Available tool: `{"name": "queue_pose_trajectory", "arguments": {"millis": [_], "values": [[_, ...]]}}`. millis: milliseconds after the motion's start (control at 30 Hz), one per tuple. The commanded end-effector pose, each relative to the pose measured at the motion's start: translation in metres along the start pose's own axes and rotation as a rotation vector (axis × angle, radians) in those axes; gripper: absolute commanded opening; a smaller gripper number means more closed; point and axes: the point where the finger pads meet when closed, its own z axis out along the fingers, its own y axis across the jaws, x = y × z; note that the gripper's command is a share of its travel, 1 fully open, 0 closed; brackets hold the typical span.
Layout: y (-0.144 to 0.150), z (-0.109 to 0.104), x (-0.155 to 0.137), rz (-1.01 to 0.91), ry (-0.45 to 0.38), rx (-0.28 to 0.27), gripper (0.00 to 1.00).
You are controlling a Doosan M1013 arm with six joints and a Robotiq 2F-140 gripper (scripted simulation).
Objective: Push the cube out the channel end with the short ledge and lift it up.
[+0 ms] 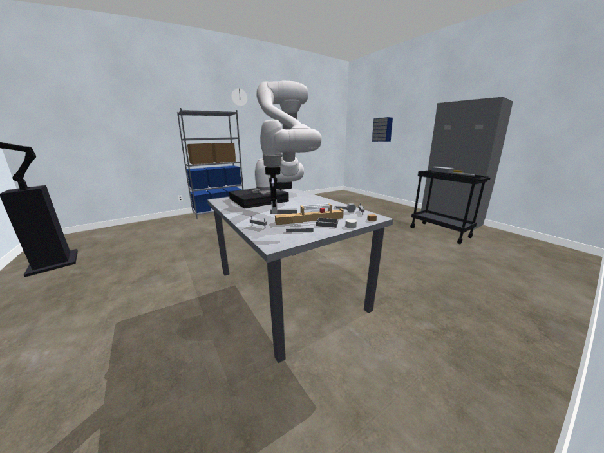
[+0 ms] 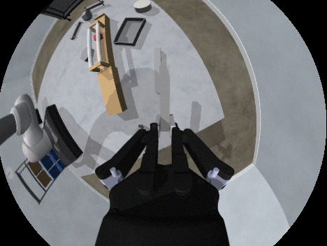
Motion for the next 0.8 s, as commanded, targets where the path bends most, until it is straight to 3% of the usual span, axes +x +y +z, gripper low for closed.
{"name": "queue_pose_trajectory", "arguments": {"millis": [0, 433, 467, 567, 733, 767], "values": [[0.0, 0.0, 0.0, 0.0, 0.0, 0.0, 0.0], [-0.002, 0.0, 0.0, -0.002, 0.0, 0.0, 0.0], [-0.013, -0.001, 0.003, -0.014, 0.0, 0.0, 0.0], [-0.085, -0.003, 0.016, -0.114, 0.0, 0.0, 0.0], [-0.167, 0.0, 0.026, -0.188, 0.0, 0.0, 0.0], [-0.173, 0.002, 0.027, -0.188, 0.0, 0.0, 0.0]]}}
